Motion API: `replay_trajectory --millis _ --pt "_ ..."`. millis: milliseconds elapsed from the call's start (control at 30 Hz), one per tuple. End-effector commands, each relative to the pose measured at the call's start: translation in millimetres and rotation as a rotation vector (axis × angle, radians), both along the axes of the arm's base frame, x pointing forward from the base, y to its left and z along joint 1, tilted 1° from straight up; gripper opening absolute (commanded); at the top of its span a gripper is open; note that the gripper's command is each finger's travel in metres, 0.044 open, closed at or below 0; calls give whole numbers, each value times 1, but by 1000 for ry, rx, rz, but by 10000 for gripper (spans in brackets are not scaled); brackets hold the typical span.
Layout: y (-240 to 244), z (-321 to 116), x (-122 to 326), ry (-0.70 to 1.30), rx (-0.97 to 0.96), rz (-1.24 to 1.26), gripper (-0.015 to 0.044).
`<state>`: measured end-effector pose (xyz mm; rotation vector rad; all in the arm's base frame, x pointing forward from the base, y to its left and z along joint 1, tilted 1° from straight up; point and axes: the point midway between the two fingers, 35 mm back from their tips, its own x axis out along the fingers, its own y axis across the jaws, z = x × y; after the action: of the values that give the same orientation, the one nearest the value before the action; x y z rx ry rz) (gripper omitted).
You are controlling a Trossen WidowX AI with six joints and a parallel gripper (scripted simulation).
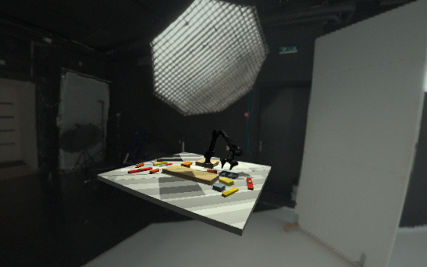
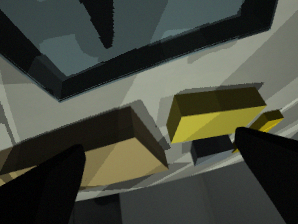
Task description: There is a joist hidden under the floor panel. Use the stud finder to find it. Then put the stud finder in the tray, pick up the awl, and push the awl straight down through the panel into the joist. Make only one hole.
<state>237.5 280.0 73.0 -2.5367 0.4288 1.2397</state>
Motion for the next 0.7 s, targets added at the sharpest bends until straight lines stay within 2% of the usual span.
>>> replay_trajectory --millis 0,300,467,667 --pt "-60 -2 35 57 82 -293 440" --pt "-193 -3 74 113 240 -906 440" --pt "-266 -4 69 124 307 -1221 440" --pt "-330 -3 49 116 429 -1600 440"
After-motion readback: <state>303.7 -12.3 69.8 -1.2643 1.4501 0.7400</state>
